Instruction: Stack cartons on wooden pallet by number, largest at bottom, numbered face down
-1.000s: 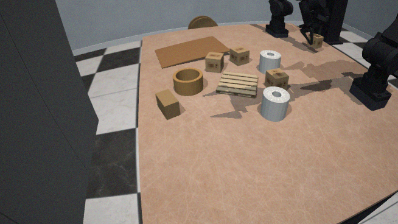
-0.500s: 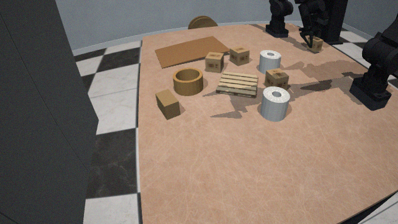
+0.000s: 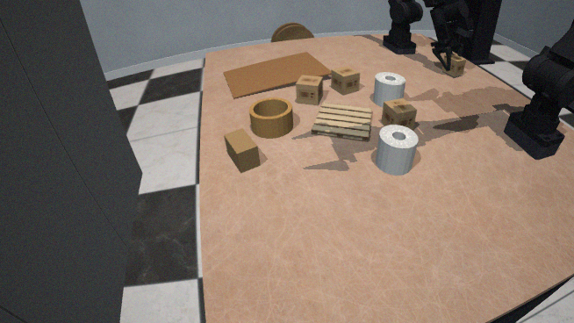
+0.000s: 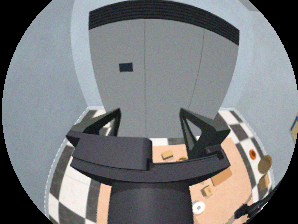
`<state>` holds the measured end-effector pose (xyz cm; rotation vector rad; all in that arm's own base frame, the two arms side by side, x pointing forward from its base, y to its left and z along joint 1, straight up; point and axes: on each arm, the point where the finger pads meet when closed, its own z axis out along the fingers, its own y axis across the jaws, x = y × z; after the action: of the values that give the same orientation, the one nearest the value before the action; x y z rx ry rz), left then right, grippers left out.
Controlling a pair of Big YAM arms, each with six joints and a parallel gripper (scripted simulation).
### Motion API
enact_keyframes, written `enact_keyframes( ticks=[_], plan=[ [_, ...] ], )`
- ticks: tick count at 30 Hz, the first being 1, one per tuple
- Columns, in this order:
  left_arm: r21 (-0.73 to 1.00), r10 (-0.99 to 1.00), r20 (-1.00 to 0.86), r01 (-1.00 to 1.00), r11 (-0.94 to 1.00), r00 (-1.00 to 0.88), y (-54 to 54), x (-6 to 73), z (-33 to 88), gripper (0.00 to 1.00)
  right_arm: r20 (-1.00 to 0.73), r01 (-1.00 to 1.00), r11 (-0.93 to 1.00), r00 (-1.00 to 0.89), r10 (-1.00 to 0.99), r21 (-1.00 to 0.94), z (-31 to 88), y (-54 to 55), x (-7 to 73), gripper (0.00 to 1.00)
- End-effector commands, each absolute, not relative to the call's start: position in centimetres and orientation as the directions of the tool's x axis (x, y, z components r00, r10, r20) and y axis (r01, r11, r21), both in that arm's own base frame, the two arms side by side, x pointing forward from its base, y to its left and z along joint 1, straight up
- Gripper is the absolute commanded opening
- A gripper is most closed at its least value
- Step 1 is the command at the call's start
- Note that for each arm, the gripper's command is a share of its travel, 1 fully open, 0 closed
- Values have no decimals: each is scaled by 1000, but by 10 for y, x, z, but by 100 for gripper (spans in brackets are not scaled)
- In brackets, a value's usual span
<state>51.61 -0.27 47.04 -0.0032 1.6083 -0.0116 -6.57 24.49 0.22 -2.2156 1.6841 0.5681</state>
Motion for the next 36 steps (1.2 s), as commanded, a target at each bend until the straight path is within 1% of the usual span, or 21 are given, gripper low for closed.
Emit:
enact_keyframes(
  ticks=[1, 20, 21, 22, 23, 24, 36],
  plan=[
    [0, 0, -1000, 0, 1000, 11, 0, 518, 498, 100, -491, -967, -253, 217, -844, 6, 1, 249, -66, 50],
    [0, 0, -1000, 0, 1000, 11, 0, 518, 498, 100, -490, -967, -253, 218, -844, 6, -5, 249, -66, 50],
    [0, 0, -1000, 0, 1000, 11, 0, 518, 498, 100, -490, -967, -253, 218, -844, 6, -5, 249, -66, 62],
    [0, 0, -1000, 0, 1000, 11, 0, 518, 498, 100, -490, -967, -253, 218, -844, 6, -5, 249, -66, 66],
    [0, 0, -1000, 0, 1000, 11, 0, 518, 498, 100, -509, -967, -253, 215, -834, 6, 5, 258, -69, 78],
    [0, 0, -1000, 0, 1000, 11, 0, 518, 498, 100, -523, -967, -253, 213, -825, 6, 11, 263, -70, 79],
    [0, 0, -1000, 0, 1000, 11, 0, 518, 498, 100, -547, -966, -257, 212, -810, 6, 28, 272, -74, 79]
  ],
)
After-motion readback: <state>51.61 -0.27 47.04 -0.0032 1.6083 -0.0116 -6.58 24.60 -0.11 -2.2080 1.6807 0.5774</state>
